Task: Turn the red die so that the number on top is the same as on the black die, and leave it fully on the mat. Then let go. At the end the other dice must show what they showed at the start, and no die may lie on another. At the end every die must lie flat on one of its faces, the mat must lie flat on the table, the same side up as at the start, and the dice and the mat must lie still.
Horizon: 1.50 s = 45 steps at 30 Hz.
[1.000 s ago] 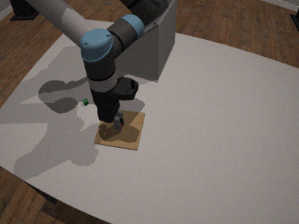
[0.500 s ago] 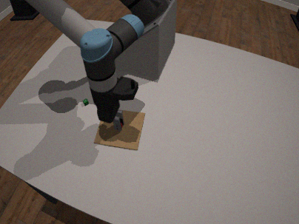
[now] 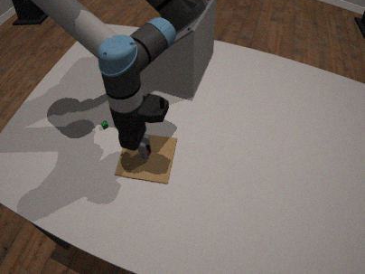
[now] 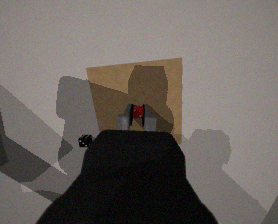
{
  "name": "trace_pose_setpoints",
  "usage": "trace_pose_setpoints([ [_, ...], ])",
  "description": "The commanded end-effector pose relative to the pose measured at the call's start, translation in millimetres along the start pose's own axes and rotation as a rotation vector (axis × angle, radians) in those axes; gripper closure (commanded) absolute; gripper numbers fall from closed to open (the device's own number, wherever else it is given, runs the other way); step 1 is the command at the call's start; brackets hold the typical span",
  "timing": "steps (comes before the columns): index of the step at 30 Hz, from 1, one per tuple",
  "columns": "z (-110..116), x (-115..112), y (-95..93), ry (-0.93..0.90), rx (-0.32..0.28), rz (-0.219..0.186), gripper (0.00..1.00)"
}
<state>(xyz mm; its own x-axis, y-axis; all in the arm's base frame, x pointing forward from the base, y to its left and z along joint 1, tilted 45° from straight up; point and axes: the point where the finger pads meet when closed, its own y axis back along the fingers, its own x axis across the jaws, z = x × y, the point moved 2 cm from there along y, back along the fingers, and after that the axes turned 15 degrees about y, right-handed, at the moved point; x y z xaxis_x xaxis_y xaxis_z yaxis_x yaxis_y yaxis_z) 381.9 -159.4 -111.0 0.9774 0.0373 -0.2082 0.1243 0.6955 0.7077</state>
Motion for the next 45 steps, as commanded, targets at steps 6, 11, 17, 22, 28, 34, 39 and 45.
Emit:
trace_pose_setpoints([
  [6, 0.1, 0.3, -0.7, 0.000, 0.000, 0.001, 0.66],
  [11, 0.1, 0.3, -1.6, 0.000, 0.000, 0.001, 0.66],
  [17, 0.1, 0.3, -3.2, 0.000, 0.000, 0.001, 0.66],
  [22, 0.1, 0.3, -3.6, 0.000, 0.000, 0.001, 0.66],
  [28, 0.1, 0.3, -3.6, 0.000, 0.000, 0.001, 0.66],
  [34, 0.1, 0.3, -3.6, 0.000, 0.000, 0.001, 0.66],
  [39, 0.1, 0.3, -3.6, 0.000, 0.000, 0.001, 0.66],
  [45, 0.1, 0.3, -3.6, 0.000, 0.000, 0.001, 0.66],
])
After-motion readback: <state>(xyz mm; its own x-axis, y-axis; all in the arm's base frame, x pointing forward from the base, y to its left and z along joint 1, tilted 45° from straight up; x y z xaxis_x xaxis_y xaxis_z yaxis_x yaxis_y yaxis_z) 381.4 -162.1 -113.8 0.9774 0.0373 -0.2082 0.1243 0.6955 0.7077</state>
